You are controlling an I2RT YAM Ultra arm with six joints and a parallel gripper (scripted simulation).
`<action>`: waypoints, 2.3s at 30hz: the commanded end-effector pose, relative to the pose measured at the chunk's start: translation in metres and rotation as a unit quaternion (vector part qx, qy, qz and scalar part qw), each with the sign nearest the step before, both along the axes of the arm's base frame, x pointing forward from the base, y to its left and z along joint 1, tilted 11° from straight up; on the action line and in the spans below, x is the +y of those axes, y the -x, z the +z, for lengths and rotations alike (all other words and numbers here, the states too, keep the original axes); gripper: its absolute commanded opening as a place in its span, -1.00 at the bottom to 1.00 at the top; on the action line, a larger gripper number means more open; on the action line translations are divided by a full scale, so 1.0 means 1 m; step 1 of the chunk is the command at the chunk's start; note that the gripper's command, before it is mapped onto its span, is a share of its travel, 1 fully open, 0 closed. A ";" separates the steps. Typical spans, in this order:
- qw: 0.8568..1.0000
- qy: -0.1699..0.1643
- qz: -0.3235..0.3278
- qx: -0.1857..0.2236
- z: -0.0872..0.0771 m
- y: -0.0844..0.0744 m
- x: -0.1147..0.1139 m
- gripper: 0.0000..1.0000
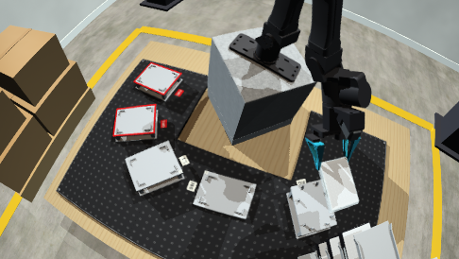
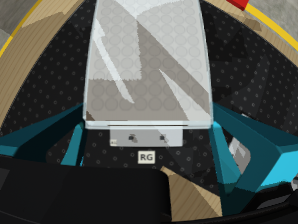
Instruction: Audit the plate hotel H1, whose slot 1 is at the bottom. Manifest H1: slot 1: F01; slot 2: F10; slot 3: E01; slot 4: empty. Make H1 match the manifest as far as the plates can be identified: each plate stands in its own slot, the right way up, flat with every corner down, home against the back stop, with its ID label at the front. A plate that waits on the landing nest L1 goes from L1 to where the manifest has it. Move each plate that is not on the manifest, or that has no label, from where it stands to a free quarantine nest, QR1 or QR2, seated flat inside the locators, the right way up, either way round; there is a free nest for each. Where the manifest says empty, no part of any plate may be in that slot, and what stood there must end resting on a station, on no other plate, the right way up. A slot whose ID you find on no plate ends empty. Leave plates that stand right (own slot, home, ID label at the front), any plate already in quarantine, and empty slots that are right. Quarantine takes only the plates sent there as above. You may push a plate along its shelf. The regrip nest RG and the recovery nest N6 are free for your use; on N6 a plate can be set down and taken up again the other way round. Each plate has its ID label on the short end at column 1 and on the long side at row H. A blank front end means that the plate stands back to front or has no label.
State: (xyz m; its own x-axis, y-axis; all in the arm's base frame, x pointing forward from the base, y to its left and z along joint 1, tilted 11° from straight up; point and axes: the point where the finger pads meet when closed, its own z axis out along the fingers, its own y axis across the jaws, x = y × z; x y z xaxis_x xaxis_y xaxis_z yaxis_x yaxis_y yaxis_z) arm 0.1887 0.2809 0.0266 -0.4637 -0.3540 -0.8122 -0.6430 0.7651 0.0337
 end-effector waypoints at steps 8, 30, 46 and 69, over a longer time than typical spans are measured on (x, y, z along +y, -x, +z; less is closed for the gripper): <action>1.000 -0.016 -0.001 -0.008 0.004 -0.003 0.005 0.72; 1.000 -0.016 -0.001 -0.008 -0.005 -0.004 0.006 0.72; 1.000 -0.016 0.000 -0.008 -0.012 -0.005 0.007 0.72; 1.000 -0.015 0.000 -0.008 -0.023 -0.006 0.009 0.72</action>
State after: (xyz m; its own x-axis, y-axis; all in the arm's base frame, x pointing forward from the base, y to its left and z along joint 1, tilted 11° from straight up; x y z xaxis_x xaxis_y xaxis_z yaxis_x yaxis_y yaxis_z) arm 0.1912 0.2857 -0.0033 -0.4630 -0.3545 -0.8124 -0.6445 0.7639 0.0340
